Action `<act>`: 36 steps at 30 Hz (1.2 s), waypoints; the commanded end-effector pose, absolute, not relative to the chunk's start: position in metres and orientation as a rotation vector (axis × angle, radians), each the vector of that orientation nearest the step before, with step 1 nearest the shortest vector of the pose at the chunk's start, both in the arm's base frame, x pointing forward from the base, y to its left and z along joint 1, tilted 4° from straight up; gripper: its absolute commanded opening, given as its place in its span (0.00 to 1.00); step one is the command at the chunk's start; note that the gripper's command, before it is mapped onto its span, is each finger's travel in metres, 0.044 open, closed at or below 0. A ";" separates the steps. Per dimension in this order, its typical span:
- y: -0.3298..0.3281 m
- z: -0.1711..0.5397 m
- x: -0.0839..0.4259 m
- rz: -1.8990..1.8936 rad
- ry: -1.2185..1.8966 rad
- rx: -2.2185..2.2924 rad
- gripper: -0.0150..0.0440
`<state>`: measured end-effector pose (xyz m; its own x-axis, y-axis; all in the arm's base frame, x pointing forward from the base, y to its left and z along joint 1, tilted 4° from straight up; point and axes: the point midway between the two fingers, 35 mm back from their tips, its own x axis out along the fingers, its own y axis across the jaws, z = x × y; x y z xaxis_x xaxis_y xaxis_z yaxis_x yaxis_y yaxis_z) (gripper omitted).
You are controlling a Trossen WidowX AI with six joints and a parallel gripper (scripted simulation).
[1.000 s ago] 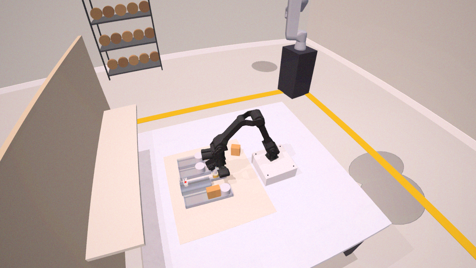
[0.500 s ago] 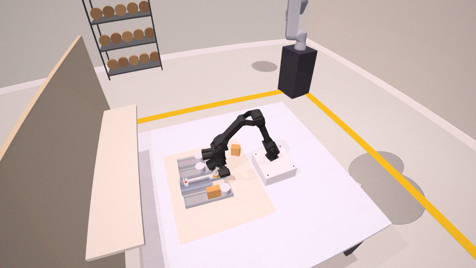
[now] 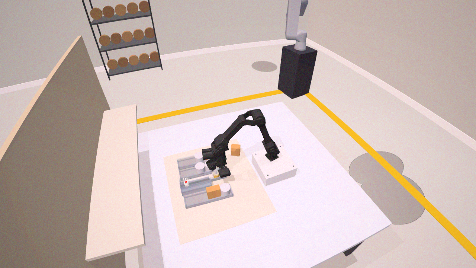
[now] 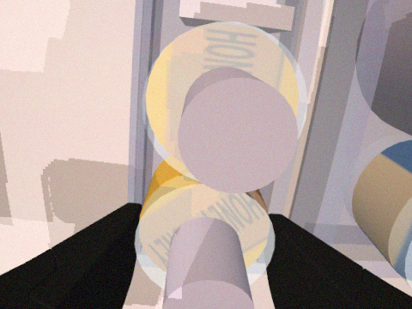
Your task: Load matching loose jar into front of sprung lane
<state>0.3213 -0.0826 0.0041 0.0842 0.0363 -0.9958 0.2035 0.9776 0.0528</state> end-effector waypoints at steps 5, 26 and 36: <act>-0.083 0.004 0.321 -0.131 1.482 0.199 0.48; -0.083 0.024 0.319 -0.131 1.482 0.199 0.72; -0.079 0.024 0.298 -0.131 1.484 0.199 0.72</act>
<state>0.3055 -0.0800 0.0212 0.0744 0.0385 -0.9965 0.2095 0.9763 0.0534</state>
